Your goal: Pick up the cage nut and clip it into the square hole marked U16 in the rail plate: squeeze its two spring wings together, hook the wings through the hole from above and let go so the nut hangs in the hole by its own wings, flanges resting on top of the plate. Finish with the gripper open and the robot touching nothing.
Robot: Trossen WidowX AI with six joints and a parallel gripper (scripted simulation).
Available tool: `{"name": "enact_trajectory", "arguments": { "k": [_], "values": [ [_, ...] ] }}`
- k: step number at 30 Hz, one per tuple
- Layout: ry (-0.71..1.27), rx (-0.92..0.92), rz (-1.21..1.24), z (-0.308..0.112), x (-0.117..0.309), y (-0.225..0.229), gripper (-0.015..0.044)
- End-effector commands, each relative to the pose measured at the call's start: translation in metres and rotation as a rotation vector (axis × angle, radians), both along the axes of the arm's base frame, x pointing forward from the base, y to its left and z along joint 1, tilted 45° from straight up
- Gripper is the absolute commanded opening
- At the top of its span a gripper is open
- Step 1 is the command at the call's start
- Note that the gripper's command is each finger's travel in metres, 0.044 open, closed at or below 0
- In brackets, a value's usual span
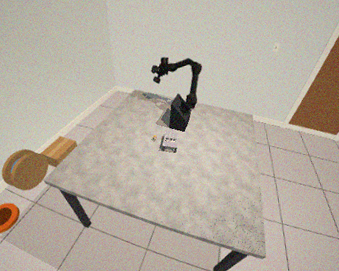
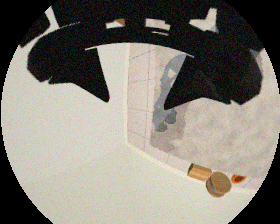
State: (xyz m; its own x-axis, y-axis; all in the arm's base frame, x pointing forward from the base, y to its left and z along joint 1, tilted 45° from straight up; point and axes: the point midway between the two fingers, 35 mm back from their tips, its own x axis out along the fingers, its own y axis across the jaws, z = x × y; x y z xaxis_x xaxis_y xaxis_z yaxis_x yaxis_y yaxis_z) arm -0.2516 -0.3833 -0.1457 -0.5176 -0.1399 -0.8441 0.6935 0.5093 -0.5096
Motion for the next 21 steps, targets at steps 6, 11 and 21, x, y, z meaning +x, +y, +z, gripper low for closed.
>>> {"name": "enact_trajectory", "arguments": {
  "k": [6, 11, 21],
  "values": [
    [-0.274, 0.01, 0.122, -0.02, 0.159, -0.024, 0.044],
    [-0.422, 0.072, 0.166, -0.025, 0.251, -0.01, 0.044],
    [-0.637, 0.325, 0.178, -0.024, 0.411, 0.079, 0.044]
  ]
}}
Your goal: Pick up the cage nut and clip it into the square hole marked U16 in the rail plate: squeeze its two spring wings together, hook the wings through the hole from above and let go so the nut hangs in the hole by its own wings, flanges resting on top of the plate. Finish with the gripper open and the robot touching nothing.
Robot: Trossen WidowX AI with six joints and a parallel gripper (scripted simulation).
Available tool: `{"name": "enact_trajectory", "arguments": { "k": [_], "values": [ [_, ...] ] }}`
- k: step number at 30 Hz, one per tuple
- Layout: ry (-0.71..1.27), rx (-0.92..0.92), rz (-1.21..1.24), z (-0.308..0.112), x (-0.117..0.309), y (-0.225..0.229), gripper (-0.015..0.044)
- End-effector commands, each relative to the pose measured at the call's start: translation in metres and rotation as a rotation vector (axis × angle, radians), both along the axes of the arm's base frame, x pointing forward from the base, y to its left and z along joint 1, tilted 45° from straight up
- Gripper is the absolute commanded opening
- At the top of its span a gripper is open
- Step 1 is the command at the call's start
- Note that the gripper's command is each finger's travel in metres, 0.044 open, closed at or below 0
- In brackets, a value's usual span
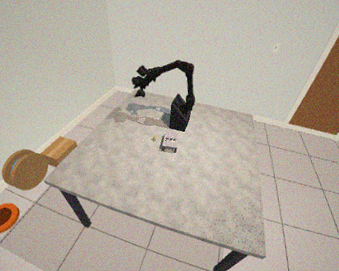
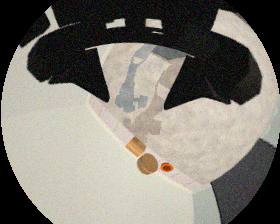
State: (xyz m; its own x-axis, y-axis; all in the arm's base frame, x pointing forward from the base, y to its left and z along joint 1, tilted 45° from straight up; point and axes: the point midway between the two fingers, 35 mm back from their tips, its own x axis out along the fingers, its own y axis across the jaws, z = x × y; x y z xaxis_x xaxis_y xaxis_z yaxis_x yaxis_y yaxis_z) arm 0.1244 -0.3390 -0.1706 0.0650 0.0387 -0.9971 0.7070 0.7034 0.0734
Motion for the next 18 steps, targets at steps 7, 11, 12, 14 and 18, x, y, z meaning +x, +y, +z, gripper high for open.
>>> {"name": "enact_trajectory", "arguments": {
  "k": [7, 11, 12, 14, 18],
  "values": [
    [-0.04, 0.343, 0.029, 0.013, 0.11, 0.135, 0.044],
    [0.013, 0.494, 0.027, 0.024, 0.136, 0.202, 0.044],
    [0.034, 0.532, 0.025, 0.028, 0.14, 0.22, 0.044],
    [0.087, 0.605, 0.019, 0.035, 0.146, 0.255, 0.044],
    [0.198, 0.712, 0.001, 0.05, 0.148, 0.313, 0.044]
  ]
}}
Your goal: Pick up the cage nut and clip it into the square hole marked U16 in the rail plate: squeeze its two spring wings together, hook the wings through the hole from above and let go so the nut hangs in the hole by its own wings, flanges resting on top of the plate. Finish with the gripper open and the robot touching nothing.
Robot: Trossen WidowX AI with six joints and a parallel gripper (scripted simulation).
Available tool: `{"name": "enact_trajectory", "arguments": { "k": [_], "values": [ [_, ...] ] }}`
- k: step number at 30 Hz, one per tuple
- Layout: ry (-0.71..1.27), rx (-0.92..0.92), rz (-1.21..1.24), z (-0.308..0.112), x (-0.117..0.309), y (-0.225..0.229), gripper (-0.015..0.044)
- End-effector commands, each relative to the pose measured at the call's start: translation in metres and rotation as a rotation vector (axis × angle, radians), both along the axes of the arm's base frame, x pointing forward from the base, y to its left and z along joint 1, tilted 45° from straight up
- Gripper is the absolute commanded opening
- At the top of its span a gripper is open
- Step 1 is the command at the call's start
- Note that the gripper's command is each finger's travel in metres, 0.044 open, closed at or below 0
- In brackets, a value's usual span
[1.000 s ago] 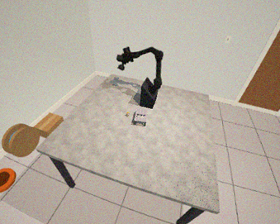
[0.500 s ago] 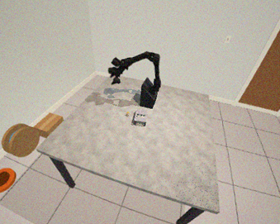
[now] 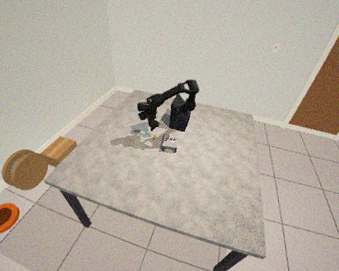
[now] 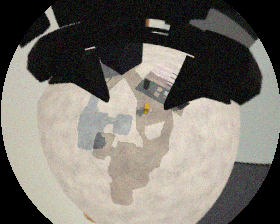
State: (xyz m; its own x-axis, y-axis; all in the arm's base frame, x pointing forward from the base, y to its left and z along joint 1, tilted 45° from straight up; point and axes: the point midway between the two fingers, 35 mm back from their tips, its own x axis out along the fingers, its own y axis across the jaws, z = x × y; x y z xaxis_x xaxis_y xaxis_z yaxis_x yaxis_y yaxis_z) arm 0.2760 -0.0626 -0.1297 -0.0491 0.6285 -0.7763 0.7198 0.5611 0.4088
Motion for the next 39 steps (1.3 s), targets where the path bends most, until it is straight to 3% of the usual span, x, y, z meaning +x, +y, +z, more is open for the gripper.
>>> {"name": "enact_trajectory", "arguments": {
  "k": [1, 6, 18, 39],
  "values": [
    [0.092, 0.074, 0.001, 0.009, -0.004, 0.04, 0.044],
    [0.092, 0.074, 0.001, 0.009, -0.004, 0.04, 0.044],
    [0.092, 0.074, 0.001, 0.009, -0.004, 0.04, 0.0125],
    [0.093, 0.076, 0.001, -0.018, -0.008, 0.066, 0.012]
  ]
}}
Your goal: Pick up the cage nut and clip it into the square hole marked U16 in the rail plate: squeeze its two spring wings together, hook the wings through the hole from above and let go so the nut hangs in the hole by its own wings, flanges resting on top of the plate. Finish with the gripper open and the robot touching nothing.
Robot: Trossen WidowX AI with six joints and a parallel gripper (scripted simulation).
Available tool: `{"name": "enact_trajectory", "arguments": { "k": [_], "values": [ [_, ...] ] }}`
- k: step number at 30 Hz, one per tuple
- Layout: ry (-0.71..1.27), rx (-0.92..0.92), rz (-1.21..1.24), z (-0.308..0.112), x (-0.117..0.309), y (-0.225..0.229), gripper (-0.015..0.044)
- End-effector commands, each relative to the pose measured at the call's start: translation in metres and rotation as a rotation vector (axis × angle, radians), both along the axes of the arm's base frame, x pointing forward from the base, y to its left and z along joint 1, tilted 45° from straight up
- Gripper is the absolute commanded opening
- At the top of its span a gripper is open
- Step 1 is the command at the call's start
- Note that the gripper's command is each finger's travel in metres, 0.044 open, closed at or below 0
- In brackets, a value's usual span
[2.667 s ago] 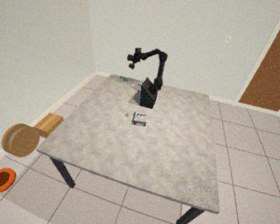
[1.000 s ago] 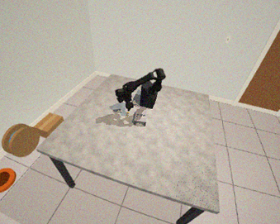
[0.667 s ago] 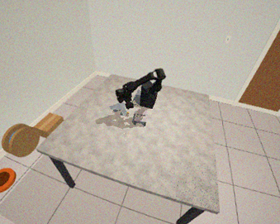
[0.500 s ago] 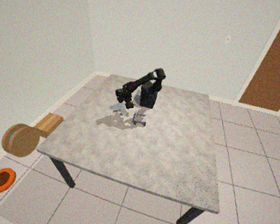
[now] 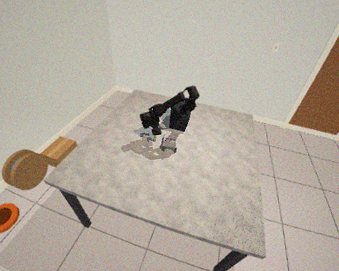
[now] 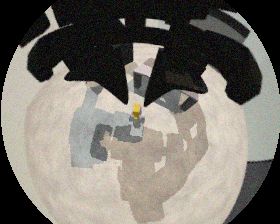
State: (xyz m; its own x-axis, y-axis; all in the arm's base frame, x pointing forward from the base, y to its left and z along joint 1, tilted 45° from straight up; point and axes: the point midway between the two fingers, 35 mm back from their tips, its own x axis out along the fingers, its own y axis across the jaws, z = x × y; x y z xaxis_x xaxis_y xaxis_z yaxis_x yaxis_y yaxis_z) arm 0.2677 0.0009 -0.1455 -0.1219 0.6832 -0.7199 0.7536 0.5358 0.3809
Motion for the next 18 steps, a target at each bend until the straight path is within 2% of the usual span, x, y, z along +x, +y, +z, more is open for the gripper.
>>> {"name": "enact_trajectory", "arguments": {
  "k": [1, 18],
  "values": [
    [0.0, 0.002, -0.004, -0.003, 0.0, 0.003, 0.012],
    [0.0, 0.003, -0.004, -0.016, -0.002, 0.016, 0.012]
  ]
}}
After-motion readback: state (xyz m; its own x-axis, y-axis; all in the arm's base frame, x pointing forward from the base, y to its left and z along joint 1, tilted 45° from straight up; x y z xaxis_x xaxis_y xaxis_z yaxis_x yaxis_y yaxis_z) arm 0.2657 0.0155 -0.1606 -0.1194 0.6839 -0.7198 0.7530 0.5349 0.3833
